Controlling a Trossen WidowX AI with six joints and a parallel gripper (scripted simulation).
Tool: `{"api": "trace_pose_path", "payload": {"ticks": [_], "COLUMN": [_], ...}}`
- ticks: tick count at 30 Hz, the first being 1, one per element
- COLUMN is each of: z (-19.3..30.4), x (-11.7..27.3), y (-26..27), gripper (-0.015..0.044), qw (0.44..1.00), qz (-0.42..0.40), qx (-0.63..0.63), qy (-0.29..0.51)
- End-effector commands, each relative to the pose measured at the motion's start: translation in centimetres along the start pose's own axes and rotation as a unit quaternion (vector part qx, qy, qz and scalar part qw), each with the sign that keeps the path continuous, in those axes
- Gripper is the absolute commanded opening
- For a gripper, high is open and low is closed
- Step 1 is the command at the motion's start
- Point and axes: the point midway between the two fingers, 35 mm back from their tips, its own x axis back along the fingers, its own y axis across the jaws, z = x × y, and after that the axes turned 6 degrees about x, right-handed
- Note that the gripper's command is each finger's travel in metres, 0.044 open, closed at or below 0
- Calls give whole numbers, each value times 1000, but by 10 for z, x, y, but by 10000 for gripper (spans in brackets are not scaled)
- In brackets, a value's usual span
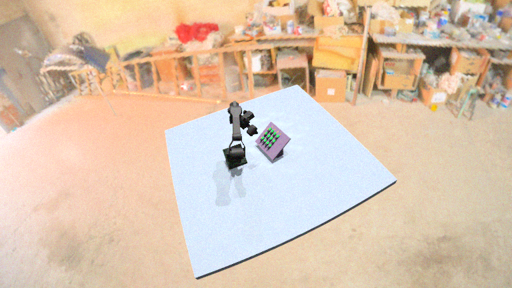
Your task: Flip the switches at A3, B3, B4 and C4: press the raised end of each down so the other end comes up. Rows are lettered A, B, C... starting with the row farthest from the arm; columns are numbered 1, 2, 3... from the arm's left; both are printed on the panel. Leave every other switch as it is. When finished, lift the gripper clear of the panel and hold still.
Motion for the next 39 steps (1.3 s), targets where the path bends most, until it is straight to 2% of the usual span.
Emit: {"api": "trace_pose_path", "payload": {"ticks": [1,11,15,18,22,39], "z": [-1,-55,-57,-57,-59,-59], "x": [-1,-87,-93,-95,-126,-143], "y": [0,-23,-27,-27,-26,-26], "gripper": [374,111,6,0,0,0], "qw": [1000,999,999,999,999,999], "qz": [-1,-20,-17,-17,-18,-18], "qx": [0,-24,-26,-26,-27,-27], "qy": [0,-8,-9,-9,2,3]}}
